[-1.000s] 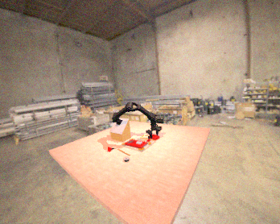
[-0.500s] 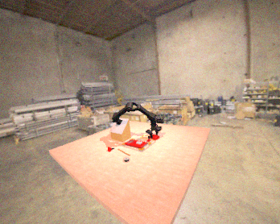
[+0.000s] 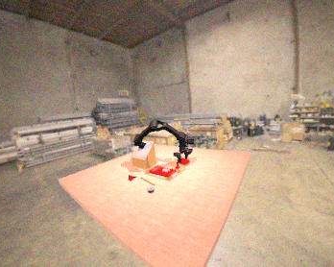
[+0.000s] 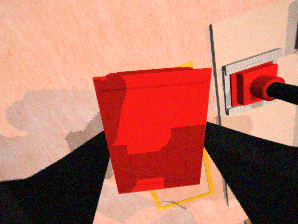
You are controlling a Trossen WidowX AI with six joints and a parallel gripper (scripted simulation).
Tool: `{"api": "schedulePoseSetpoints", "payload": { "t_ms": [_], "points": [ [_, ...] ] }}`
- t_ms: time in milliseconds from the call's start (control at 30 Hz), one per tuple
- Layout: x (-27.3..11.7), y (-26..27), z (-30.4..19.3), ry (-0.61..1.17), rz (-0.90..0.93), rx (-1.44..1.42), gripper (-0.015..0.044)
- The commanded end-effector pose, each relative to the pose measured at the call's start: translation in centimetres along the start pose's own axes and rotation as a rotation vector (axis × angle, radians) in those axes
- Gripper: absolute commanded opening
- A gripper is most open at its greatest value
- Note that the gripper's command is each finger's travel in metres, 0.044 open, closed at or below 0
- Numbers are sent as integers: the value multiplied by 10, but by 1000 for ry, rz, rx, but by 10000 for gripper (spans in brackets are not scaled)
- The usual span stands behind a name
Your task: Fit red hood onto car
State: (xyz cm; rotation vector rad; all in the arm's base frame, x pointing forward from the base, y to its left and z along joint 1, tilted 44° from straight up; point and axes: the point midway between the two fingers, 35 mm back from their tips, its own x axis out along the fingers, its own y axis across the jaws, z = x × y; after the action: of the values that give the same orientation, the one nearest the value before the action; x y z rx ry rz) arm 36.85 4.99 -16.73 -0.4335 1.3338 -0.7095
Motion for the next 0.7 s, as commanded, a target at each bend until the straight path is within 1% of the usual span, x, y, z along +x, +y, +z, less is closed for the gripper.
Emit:
{"api": "schedulePoseSetpoints", "payload": {
  "t_ms": [0,400,667],
  "points": [
    [-18,2,5,-11,14,13,0],
    [-54,2,5,-11,16,13,0],
    [-71,2,4,-11,17,13,0]
  ]
}}
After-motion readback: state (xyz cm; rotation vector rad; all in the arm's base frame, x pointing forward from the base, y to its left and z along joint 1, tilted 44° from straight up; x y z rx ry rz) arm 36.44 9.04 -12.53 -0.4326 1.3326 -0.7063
